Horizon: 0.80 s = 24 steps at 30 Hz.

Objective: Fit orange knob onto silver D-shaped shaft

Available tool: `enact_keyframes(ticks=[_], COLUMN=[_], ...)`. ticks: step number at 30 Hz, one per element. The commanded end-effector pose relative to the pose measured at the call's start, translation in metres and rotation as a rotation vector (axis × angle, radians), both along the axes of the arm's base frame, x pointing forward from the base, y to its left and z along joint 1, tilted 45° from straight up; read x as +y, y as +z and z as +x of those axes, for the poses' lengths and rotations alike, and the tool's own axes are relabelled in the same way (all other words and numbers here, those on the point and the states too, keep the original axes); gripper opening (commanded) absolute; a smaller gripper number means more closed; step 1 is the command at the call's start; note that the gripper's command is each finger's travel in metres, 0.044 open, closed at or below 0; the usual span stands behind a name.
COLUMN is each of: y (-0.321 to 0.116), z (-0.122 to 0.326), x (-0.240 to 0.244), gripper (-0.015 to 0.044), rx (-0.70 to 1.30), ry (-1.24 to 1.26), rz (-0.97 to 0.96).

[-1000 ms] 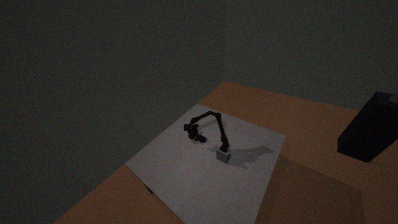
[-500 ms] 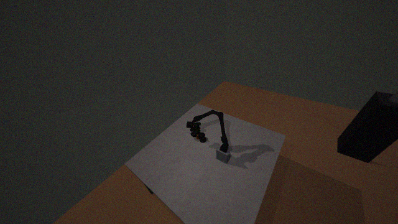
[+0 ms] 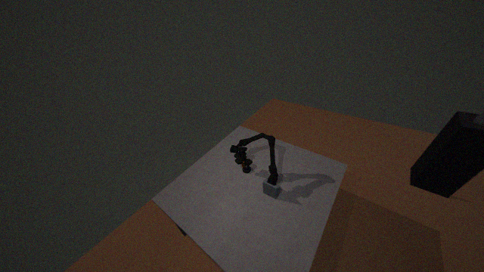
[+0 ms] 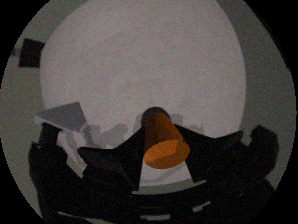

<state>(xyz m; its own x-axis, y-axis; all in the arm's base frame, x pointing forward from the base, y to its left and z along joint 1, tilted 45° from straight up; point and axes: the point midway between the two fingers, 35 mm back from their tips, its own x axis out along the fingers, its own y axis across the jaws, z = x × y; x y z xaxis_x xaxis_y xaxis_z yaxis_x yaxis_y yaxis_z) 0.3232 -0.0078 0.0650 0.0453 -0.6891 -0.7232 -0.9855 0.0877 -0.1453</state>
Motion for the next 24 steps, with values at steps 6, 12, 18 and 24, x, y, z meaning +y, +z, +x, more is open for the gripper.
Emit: enact_keyframes(ticks=[6, 12, 18, 24], y=[0.016, 0.016, 0.017, 0.019], z=[-0.002, -0.002, -0.002, -0.001], x=[-0.025, -0.026, -0.027, -0.029], gripper=[0.0, 0.0, 0.0, 0.0], rx=[-0.004, -0.036, -0.154, -0.259], ry=[0.01, -0.023, -0.145, -0.253], rz=[-0.019, -0.018, -0.009, -0.002])
